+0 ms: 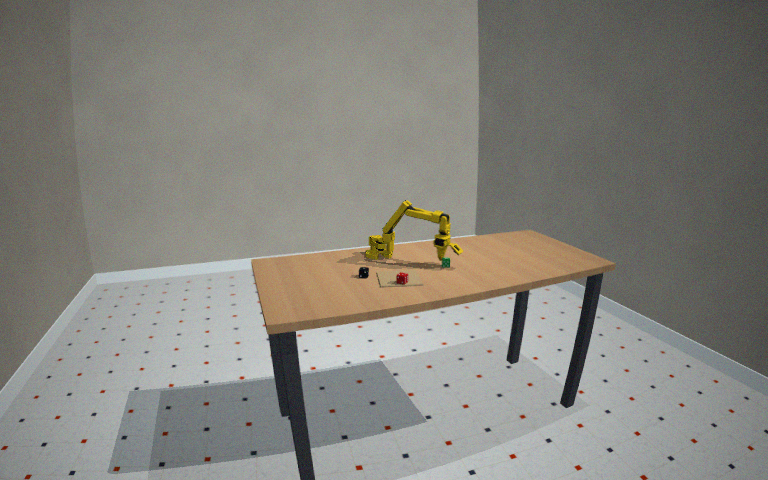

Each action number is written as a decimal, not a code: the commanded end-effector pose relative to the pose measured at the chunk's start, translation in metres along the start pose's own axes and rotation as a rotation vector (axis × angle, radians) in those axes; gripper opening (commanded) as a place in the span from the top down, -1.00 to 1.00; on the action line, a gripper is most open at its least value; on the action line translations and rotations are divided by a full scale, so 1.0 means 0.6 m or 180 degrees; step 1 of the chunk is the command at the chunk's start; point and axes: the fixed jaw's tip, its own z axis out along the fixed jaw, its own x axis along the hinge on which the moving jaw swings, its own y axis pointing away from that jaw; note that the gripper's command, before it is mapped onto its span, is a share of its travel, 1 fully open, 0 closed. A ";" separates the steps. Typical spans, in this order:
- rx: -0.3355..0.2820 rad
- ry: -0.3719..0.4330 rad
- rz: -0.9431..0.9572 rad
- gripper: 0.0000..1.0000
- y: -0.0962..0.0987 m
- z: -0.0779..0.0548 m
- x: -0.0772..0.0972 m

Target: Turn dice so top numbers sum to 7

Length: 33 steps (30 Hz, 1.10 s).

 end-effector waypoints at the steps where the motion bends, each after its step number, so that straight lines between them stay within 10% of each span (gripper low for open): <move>1: -0.0027 -0.0146 -0.0032 1.00 0.008 -0.026 -0.011; 22: -0.0097 -0.0499 -0.0003 1.00 0.014 -0.065 -0.036; 33: -0.0091 -0.0455 0.0559 1.00 -0.064 -0.062 -0.043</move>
